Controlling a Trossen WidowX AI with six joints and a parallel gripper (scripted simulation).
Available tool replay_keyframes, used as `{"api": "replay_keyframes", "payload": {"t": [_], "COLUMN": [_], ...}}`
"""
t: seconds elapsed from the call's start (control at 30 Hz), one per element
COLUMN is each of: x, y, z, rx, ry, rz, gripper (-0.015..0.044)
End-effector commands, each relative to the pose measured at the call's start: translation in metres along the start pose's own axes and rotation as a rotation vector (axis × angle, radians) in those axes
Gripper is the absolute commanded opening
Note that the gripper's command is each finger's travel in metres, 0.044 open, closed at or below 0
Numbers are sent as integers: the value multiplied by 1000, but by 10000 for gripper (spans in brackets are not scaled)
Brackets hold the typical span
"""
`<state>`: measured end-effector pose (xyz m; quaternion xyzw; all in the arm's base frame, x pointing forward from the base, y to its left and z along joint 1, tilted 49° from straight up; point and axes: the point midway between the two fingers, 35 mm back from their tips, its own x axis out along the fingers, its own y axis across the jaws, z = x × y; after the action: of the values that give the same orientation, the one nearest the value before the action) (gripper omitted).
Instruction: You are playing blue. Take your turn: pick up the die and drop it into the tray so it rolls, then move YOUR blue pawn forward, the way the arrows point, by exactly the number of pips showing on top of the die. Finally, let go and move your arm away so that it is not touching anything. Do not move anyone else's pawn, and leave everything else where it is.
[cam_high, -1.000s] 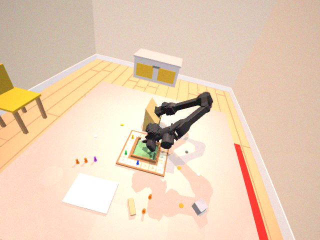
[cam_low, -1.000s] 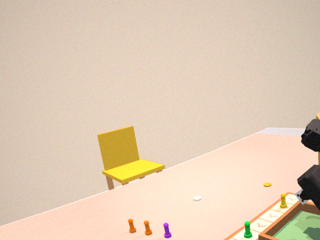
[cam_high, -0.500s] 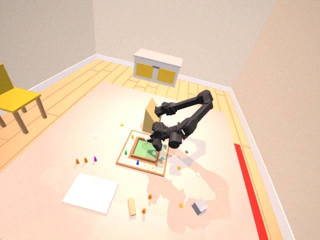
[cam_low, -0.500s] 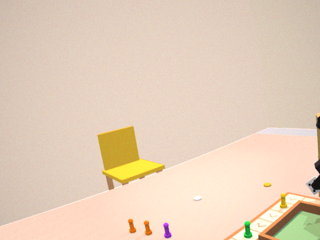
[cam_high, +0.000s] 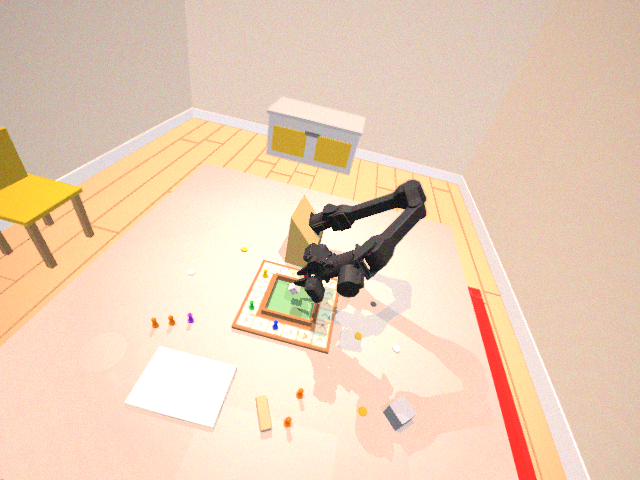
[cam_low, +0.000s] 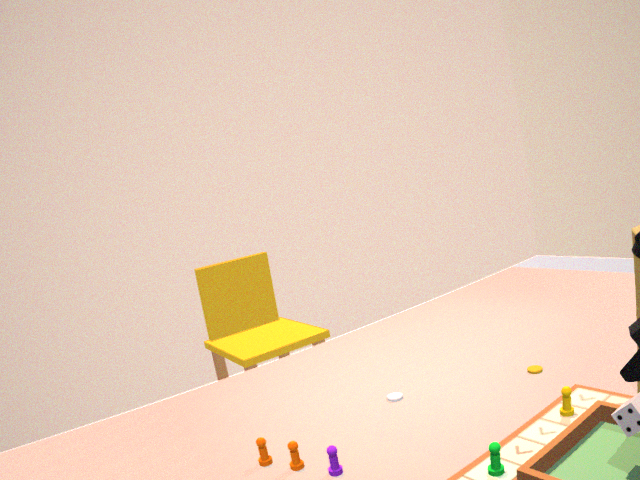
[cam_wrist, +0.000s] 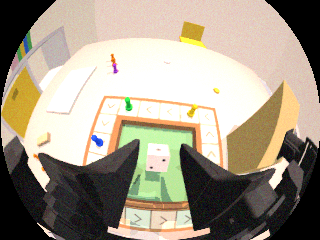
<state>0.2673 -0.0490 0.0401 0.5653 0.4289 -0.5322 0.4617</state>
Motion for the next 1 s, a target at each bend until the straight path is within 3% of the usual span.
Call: {"api": "replay_keyframes", "payload": {"t": [0.0,0.23,0.4,0.53,0.63,0.7,0.8,0.97], "x": [-6,-25,6,17,18,21,23,32], "y": [1,0,-8,-3,-1,-8,4,45], "z": [7,30,18,16,17,17,17,18], "rx": [0,0,-45,-9,4,2,-137,-623], "ry": [-1,8,418,787,845,763,772,775], "rz": [0,-12,-106,-31,-4,-56,7,236], "gripper": [263,440,440,440,440,440,361,230]}}
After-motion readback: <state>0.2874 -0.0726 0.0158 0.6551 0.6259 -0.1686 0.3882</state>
